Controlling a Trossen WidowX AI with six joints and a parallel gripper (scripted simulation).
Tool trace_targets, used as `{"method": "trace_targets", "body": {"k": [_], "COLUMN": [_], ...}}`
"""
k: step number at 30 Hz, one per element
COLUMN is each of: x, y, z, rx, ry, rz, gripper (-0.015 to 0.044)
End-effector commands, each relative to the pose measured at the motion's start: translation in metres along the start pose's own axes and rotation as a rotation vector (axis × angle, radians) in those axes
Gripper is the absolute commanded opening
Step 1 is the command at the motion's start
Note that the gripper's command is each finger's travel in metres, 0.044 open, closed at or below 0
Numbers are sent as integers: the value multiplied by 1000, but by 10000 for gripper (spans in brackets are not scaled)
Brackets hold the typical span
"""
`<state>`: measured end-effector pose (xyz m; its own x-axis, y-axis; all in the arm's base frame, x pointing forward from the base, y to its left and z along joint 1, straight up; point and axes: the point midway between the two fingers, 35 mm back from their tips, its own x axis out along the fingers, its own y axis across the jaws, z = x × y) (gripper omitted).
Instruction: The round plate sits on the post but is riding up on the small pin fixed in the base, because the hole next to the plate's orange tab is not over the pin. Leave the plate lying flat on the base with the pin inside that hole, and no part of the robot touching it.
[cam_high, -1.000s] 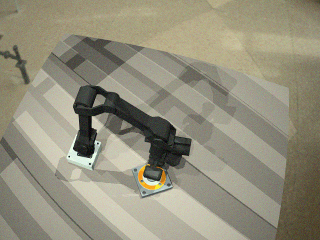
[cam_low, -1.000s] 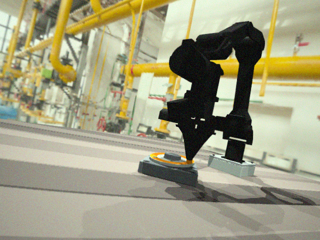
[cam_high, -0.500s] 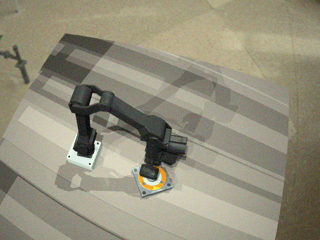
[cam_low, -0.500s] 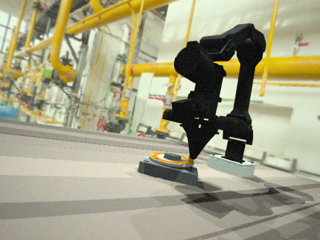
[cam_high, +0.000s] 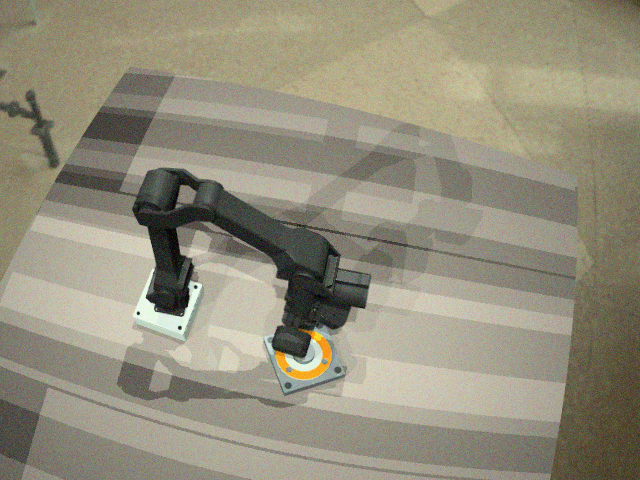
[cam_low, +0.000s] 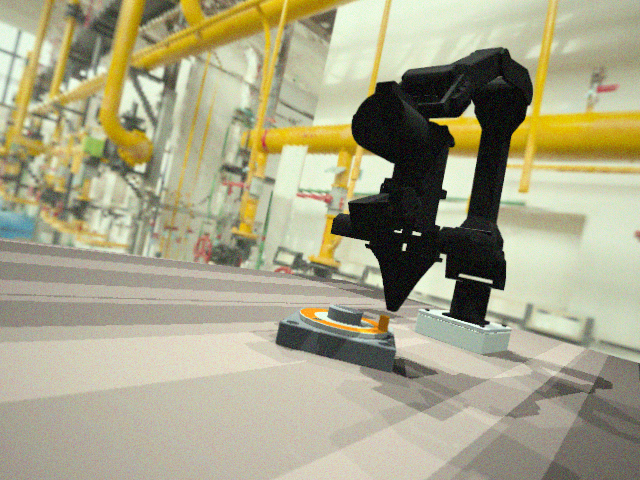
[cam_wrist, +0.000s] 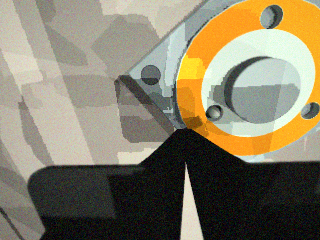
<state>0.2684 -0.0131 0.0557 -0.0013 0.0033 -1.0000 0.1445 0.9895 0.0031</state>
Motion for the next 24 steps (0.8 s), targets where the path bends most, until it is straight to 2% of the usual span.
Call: {"method": "trace_targets", "body": {"k": [1, 5, 24], "x": [-22, -34, -28], "y": [0, 0, 1], "z": [1, -1, 0], "rx": [-1, -1, -2], "ry": [-21, -21, -18], "rz": [-1, -1, 2], "gripper": [0, 0, 0]}}
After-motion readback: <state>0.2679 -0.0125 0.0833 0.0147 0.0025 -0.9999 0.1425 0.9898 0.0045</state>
